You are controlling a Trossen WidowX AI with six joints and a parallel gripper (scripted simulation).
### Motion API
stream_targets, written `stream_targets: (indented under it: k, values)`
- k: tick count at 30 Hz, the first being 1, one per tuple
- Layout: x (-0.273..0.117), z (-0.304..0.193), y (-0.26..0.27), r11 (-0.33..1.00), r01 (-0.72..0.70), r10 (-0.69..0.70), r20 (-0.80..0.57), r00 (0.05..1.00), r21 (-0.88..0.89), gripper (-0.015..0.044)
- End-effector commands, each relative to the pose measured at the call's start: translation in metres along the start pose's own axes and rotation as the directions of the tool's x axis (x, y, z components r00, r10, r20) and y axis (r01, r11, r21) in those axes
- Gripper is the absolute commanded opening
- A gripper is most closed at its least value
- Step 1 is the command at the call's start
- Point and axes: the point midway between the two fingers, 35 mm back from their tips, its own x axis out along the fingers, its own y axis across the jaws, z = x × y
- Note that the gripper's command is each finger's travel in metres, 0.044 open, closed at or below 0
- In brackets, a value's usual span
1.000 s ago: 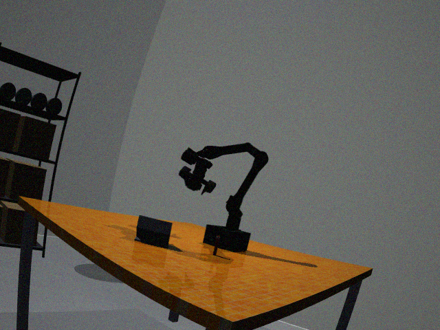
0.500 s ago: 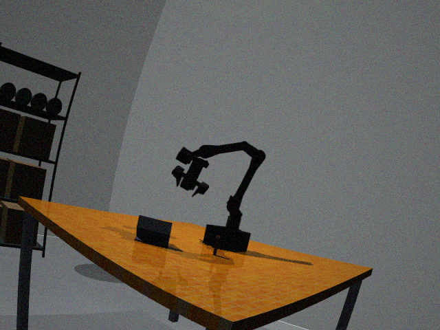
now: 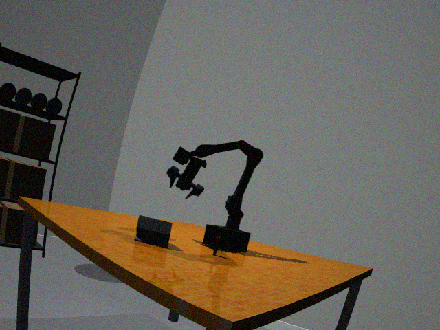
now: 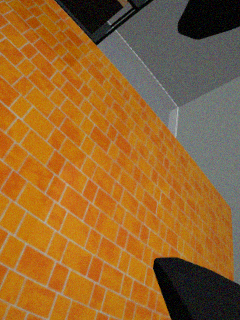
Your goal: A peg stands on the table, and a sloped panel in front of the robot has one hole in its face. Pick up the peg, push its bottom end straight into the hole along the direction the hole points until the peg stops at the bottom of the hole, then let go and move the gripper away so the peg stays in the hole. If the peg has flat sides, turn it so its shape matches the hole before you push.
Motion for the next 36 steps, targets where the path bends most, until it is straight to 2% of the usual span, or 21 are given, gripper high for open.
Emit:
stream_targets:
  k: [1,36]
  values:
    - [-0.004,0.017,-0.001,1.0,0.004,-0.004,0.04,0.999,0.0,0.044]
    - [-0.067,0.163,0.038,0.998,-0.04,0.055,0.364,0.93,-0.049,0.044]
